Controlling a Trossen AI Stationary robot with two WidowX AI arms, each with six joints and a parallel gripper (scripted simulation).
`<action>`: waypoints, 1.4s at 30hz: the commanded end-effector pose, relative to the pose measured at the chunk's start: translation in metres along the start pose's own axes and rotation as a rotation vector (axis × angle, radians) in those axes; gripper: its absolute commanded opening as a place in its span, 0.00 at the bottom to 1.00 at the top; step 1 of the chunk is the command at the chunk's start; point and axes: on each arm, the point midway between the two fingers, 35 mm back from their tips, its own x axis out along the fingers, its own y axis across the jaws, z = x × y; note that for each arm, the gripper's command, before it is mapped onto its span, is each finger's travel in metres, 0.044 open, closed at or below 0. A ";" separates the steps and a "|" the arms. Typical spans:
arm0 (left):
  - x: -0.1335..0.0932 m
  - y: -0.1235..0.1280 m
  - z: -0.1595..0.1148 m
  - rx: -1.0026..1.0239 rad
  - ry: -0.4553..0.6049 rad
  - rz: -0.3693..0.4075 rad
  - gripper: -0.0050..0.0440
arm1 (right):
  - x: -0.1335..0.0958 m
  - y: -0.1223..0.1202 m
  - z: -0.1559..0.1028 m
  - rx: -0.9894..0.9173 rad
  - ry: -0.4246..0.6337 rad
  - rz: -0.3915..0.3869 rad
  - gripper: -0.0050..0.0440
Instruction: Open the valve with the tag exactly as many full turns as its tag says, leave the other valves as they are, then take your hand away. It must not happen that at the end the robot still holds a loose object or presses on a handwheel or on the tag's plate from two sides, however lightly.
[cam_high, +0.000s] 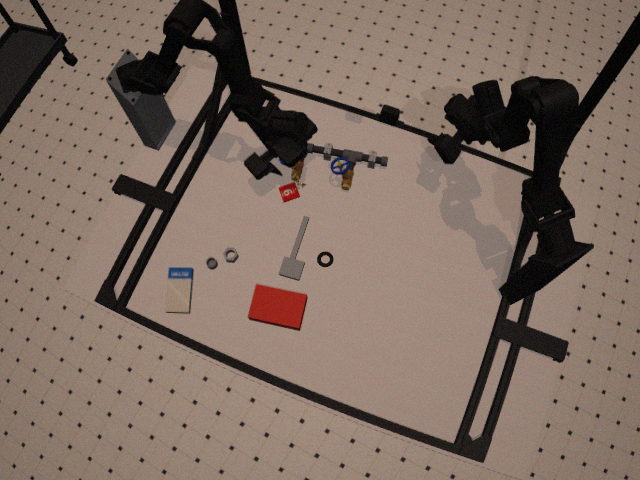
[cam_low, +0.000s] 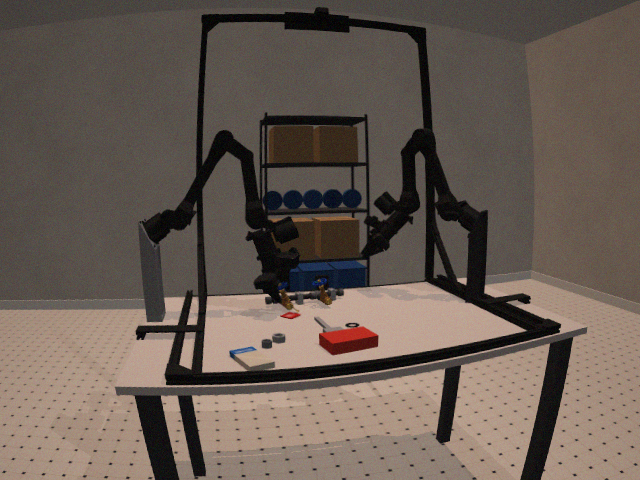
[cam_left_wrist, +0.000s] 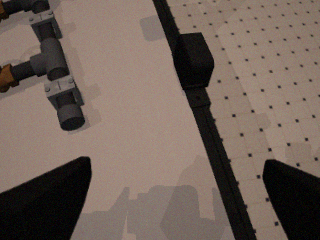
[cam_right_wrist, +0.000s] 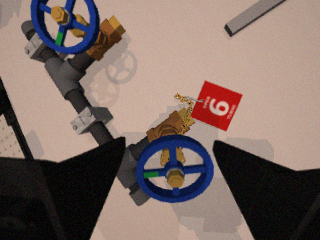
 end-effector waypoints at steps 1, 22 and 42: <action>0.000 0.000 0.000 0.000 0.000 0.000 0.92 | 0.000 0.000 0.000 -0.004 0.000 0.000 0.72; 0.000 0.000 0.000 0.000 0.000 0.000 0.92 | 0.000 0.000 0.000 -0.004 0.000 0.000 0.10; 0.000 0.000 0.000 0.000 0.000 0.000 0.92 | 0.000 0.000 0.000 -0.770 0.000 0.000 0.10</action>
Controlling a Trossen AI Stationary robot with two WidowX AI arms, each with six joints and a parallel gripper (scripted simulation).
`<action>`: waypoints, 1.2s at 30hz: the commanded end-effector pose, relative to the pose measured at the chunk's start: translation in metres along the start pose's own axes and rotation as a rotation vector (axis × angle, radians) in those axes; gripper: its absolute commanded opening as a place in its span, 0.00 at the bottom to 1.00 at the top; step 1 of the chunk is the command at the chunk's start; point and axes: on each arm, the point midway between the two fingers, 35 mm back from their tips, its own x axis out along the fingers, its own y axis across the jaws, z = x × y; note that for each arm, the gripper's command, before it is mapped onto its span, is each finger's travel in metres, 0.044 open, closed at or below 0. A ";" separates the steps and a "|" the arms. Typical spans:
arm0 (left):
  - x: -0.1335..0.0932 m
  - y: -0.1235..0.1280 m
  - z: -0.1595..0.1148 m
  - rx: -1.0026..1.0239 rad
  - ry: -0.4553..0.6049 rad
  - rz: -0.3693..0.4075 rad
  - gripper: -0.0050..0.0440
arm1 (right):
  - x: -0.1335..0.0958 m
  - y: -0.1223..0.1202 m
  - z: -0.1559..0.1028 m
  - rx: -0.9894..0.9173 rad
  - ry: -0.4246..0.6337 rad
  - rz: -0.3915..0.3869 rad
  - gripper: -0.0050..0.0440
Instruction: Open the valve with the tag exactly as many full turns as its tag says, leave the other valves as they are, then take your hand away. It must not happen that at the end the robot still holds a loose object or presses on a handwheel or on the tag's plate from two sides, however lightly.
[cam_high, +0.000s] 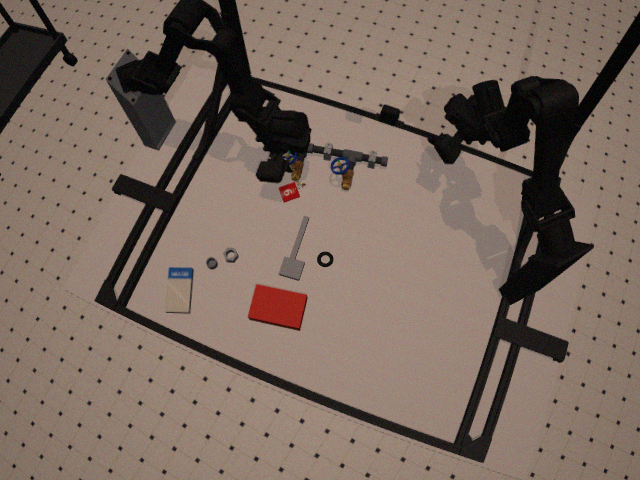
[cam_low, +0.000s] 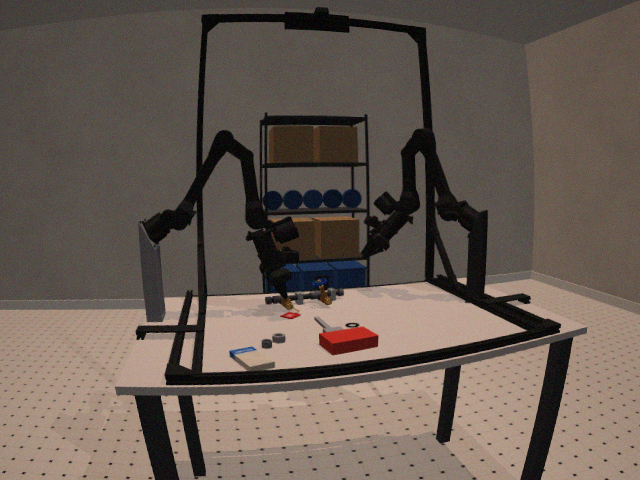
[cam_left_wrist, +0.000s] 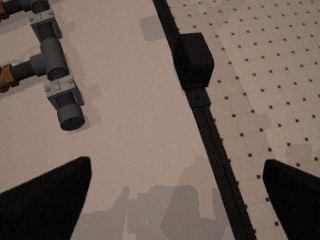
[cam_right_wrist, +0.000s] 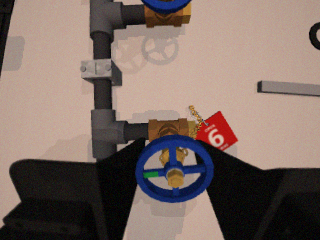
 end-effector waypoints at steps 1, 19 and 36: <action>0.000 0.000 0.000 0.000 0.000 0.000 0.92 | 0.000 0.000 0.000 -0.135 0.000 0.000 0.10; 0.000 0.000 0.000 0.000 0.000 0.000 0.92 | 0.000 0.000 0.000 -0.996 0.000 0.001 0.10; 0.000 0.000 0.000 0.000 0.000 0.000 0.92 | 0.000 0.000 0.000 -1.079 0.000 0.000 0.44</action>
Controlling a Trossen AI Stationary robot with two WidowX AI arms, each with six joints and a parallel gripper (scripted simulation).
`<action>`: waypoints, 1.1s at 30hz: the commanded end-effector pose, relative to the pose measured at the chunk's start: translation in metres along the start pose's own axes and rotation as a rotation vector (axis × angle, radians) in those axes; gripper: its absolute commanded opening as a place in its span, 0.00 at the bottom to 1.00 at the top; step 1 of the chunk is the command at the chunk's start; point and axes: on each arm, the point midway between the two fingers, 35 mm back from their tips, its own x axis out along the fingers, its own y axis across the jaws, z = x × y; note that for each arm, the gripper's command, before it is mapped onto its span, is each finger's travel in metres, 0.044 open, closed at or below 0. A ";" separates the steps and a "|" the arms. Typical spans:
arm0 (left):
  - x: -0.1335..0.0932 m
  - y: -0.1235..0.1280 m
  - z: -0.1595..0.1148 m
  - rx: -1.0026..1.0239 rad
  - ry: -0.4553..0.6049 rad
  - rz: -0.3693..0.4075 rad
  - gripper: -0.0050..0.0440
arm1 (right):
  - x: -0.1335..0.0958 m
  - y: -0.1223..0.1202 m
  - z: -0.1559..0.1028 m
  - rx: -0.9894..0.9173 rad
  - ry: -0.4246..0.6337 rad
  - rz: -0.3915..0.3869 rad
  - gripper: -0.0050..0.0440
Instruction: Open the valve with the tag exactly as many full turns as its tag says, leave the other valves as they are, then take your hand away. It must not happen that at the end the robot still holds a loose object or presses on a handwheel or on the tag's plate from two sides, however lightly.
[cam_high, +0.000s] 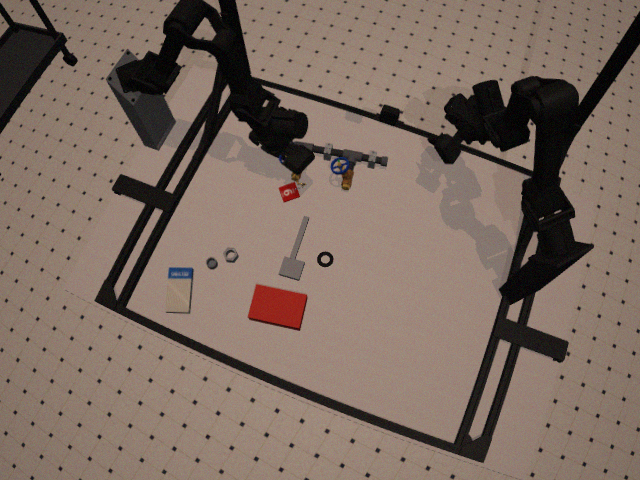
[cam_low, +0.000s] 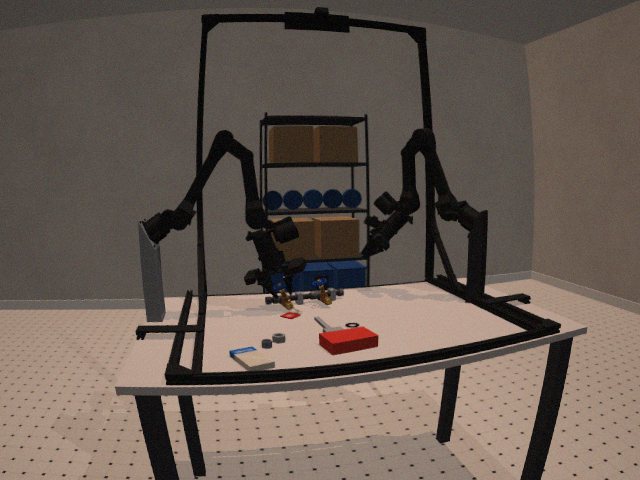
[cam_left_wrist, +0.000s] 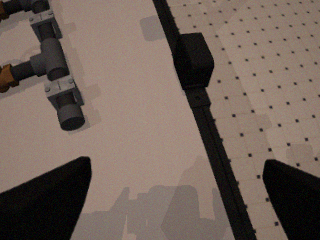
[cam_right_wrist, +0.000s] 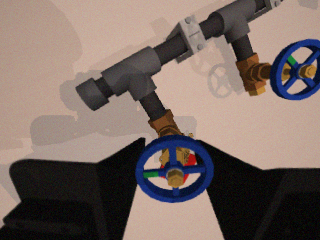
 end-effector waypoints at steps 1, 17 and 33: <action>0.000 0.000 0.000 0.000 0.000 0.000 0.92 | 0.000 0.000 0.000 0.004 0.000 0.000 0.49; 0.000 0.000 0.000 0.000 0.000 0.000 0.92 | 0.000 0.000 0.000 0.333 0.000 0.000 0.92; 0.000 0.000 0.000 0.000 0.000 0.000 0.92 | 0.000 0.000 0.000 1.013 0.000 -0.001 0.92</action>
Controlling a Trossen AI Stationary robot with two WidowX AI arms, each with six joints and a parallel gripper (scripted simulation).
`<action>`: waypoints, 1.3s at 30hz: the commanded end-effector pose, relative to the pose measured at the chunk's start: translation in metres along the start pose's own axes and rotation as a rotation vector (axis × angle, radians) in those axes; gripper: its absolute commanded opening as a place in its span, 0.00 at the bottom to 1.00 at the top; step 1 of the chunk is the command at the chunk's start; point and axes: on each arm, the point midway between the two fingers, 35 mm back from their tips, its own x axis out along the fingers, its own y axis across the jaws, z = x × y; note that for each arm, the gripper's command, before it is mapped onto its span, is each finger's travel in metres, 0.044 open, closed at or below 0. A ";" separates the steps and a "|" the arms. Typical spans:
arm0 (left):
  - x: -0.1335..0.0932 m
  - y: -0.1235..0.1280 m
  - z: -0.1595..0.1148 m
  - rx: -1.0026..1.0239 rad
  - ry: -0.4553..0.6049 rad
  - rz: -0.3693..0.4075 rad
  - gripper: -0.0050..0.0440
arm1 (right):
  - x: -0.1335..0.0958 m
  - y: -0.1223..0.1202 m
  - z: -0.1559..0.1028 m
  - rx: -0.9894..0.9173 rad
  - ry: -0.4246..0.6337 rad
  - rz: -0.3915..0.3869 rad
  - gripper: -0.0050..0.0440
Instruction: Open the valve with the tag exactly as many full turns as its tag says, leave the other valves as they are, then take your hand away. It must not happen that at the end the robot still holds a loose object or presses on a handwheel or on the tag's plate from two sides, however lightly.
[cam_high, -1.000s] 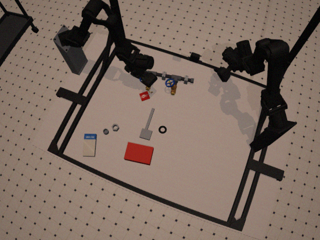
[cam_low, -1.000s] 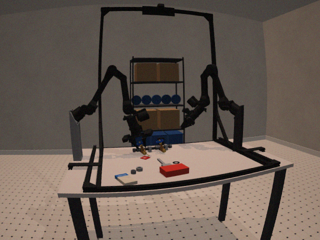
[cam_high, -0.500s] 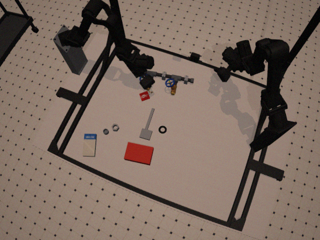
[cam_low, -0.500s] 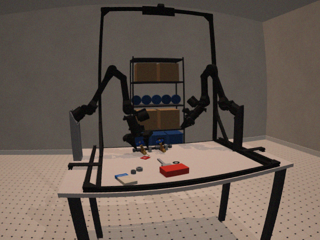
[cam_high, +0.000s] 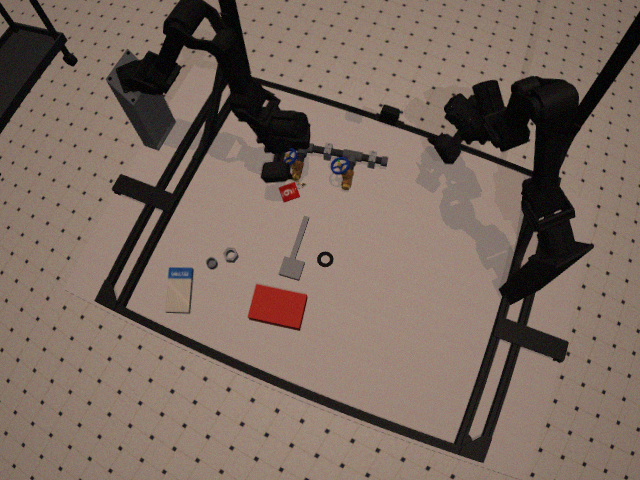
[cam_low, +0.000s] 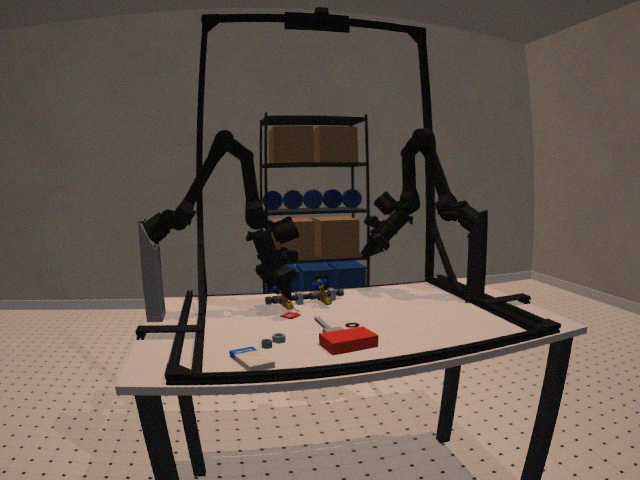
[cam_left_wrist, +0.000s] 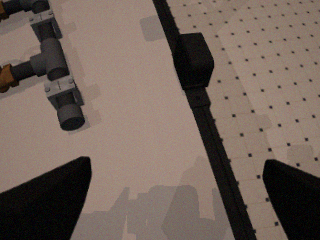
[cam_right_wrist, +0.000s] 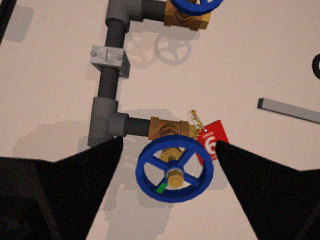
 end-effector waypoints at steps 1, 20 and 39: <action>0.000 0.000 0.000 0.000 0.000 0.000 0.92 | 0.000 0.000 0.000 0.200 0.000 -0.001 0.92; 0.000 0.000 0.000 0.000 0.000 0.000 0.92 | 0.000 0.000 0.000 0.808 0.000 -0.001 0.92; 0.000 0.000 0.000 0.000 0.000 0.000 0.92 | 0.000 0.000 0.000 0.785 0.000 0.000 0.33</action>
